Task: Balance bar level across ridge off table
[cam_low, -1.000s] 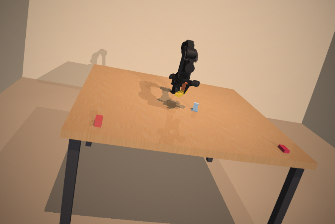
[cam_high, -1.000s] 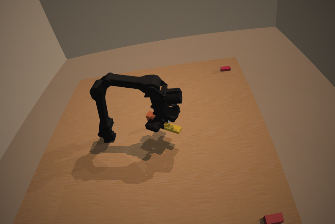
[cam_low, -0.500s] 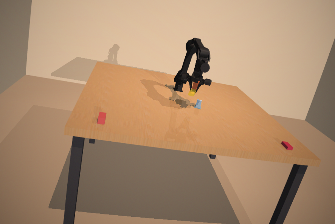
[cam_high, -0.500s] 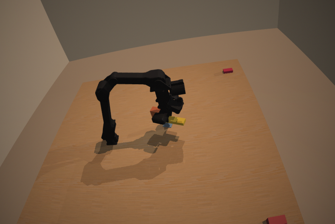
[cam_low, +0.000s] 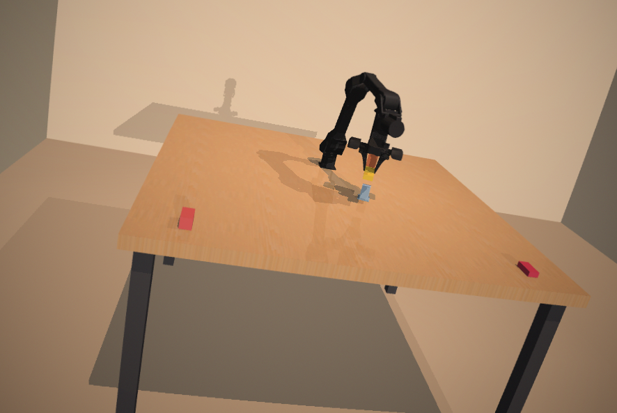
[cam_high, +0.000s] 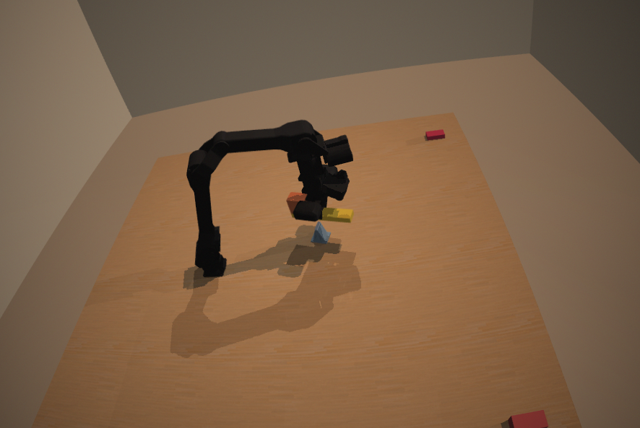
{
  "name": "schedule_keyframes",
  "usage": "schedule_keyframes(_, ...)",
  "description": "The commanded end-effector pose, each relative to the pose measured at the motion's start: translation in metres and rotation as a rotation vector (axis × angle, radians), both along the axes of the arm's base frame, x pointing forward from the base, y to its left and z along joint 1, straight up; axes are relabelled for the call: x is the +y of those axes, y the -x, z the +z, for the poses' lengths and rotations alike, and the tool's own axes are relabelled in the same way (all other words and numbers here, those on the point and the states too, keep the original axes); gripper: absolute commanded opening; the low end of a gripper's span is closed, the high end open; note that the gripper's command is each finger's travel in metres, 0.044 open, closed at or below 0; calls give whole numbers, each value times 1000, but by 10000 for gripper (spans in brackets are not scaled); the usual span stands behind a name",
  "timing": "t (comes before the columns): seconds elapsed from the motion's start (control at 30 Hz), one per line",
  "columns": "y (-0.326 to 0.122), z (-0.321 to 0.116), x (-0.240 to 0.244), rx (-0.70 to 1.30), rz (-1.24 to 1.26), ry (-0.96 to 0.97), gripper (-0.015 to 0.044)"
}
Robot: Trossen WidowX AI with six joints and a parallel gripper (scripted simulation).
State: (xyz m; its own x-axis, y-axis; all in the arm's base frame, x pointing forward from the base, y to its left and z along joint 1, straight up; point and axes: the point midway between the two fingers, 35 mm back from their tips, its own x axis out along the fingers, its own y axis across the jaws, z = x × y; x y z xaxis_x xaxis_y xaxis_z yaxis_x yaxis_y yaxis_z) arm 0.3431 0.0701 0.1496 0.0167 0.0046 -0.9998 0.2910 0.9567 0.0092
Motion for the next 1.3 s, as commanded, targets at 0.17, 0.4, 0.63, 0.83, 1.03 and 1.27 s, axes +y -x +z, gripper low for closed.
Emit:
schedule_keyframes(0.17,-3,-7,4,-10,-4,-1,0)
schedule_keyframes(0.4,-4,-18,4,-10,-4,-1,0)
schedule_keyframes(0.63,-4,-29,4,-10,-4,-1,0)
schedule_keyframes(0.83,-3,-39,4,-10,-4,-1,0)
schedule_keyframes(1.03,-3,-40,4,-10,-4,-1,0)
schedule_keyframes(1.27,-3,-39,4,-10,-4,-1,0)
